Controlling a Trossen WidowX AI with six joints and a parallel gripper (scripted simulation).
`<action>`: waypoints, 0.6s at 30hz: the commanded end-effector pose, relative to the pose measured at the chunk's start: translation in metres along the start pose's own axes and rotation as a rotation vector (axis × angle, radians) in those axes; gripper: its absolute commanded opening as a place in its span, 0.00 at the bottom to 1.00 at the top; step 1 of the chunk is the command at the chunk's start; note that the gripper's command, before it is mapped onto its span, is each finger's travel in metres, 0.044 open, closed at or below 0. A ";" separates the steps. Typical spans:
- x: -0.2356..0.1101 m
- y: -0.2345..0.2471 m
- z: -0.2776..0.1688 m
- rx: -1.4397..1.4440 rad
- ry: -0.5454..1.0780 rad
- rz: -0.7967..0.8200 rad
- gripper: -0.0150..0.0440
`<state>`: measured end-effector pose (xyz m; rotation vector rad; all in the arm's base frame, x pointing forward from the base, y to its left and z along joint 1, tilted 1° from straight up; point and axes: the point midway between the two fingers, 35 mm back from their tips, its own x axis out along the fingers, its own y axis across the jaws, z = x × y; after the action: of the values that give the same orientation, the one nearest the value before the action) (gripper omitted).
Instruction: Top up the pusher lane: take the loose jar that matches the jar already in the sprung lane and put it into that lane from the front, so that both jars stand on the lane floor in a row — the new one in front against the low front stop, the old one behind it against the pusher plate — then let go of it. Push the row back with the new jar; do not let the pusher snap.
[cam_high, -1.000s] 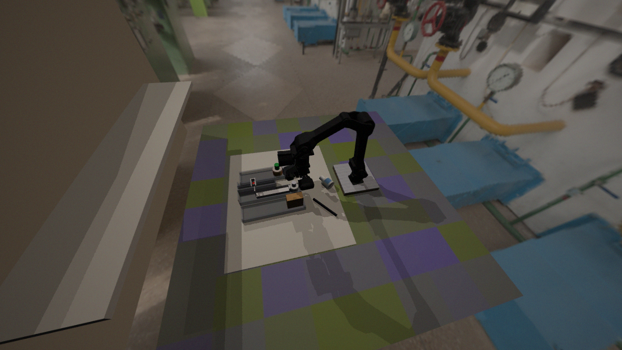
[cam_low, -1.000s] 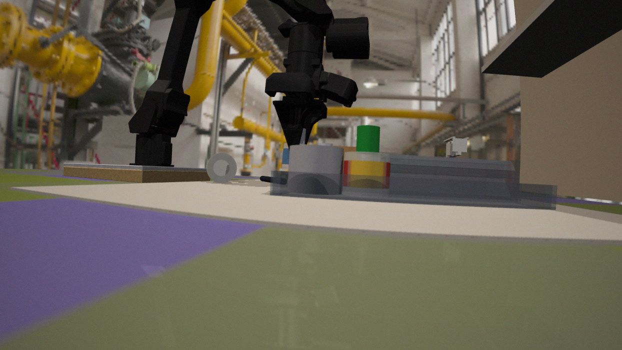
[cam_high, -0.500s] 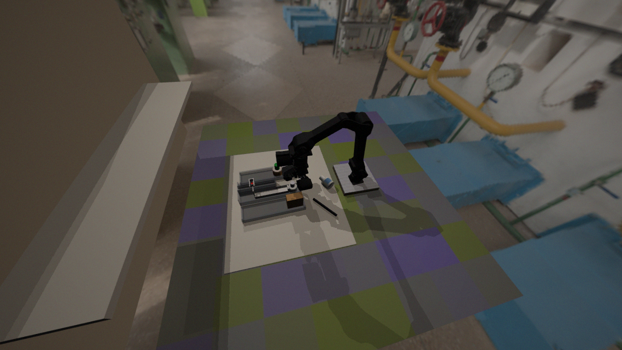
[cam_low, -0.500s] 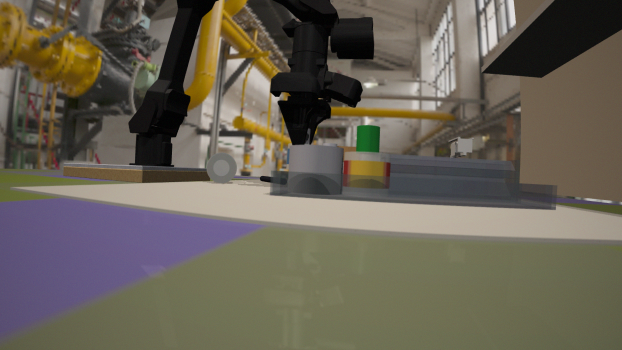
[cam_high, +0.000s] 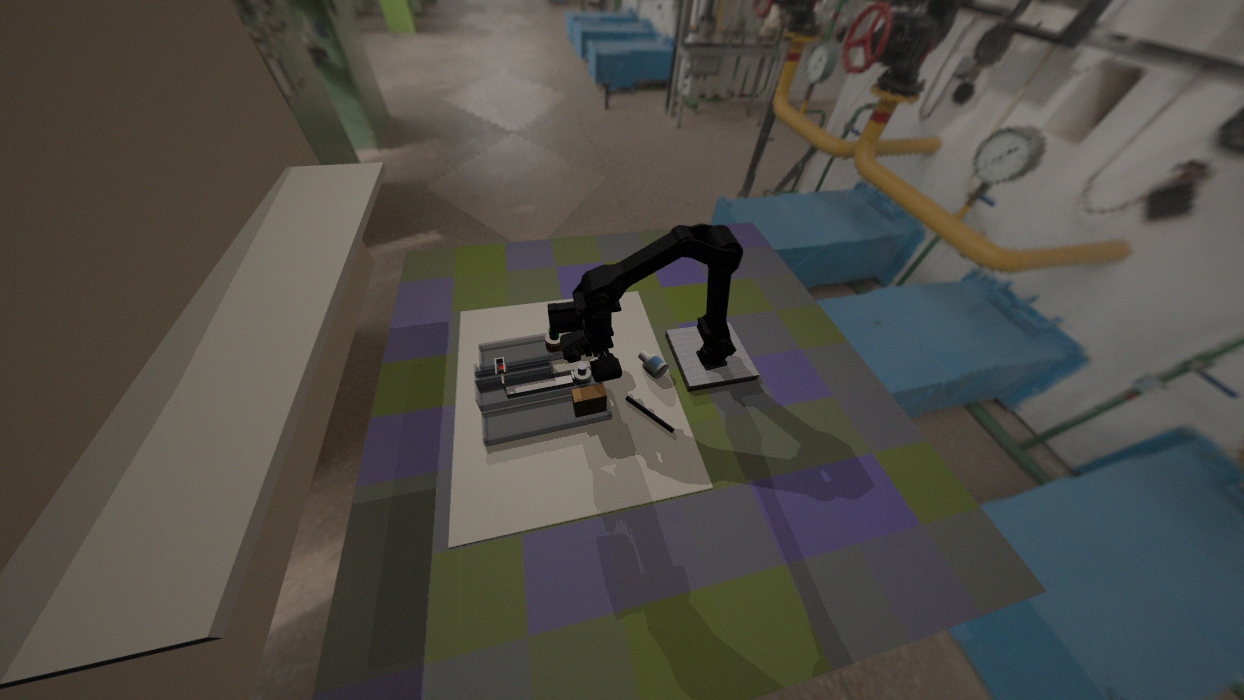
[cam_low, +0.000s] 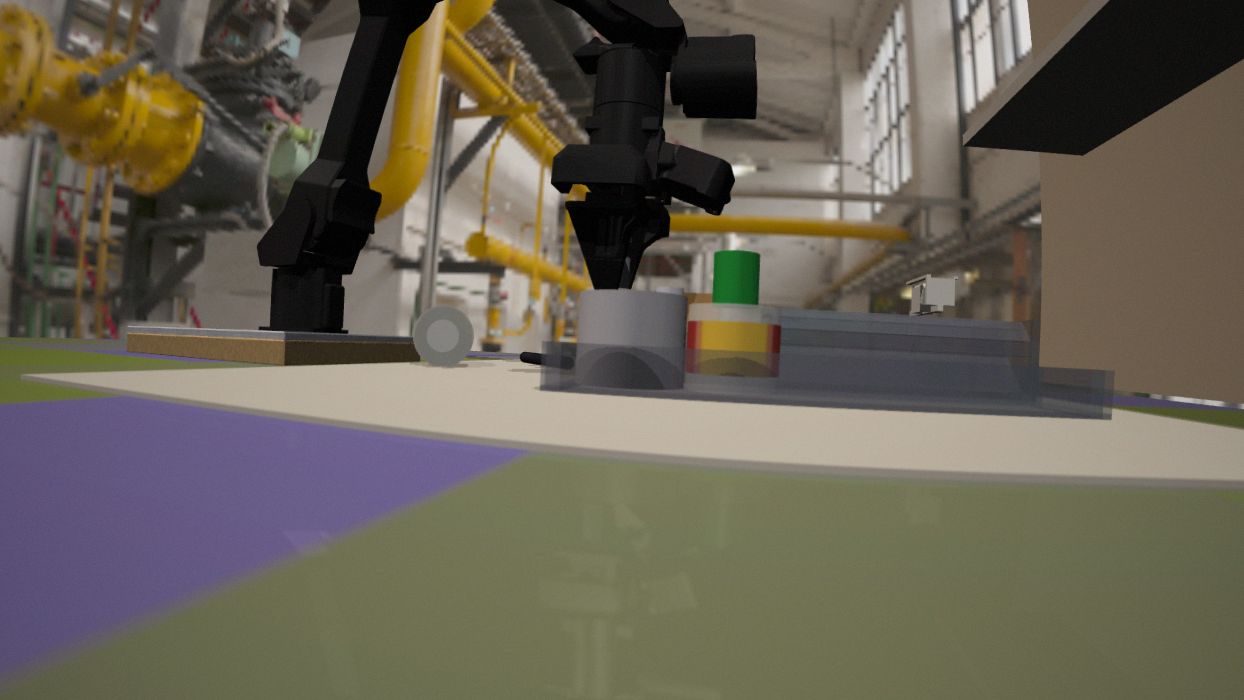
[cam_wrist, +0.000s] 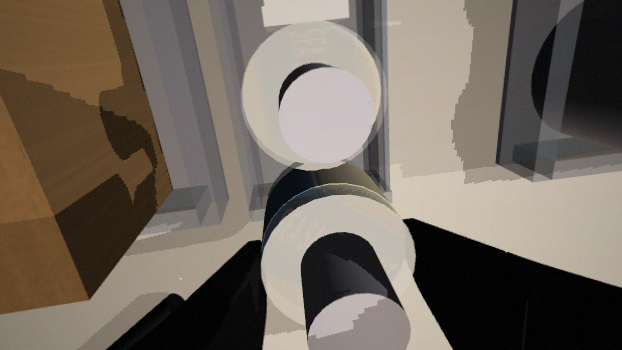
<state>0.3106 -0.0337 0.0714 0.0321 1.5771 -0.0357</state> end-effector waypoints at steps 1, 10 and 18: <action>-0.003 0.000 0.009 0.005 -0.027 0.000 0.25; -0.004 0.000 0.013 0.005 -0.028 0.000 0.25; -0.005 0.000 0.017 0.005 -0.028 0.000 0.25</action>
<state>0.3188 -0.0341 0.0719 0.0324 1.5795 -0.0358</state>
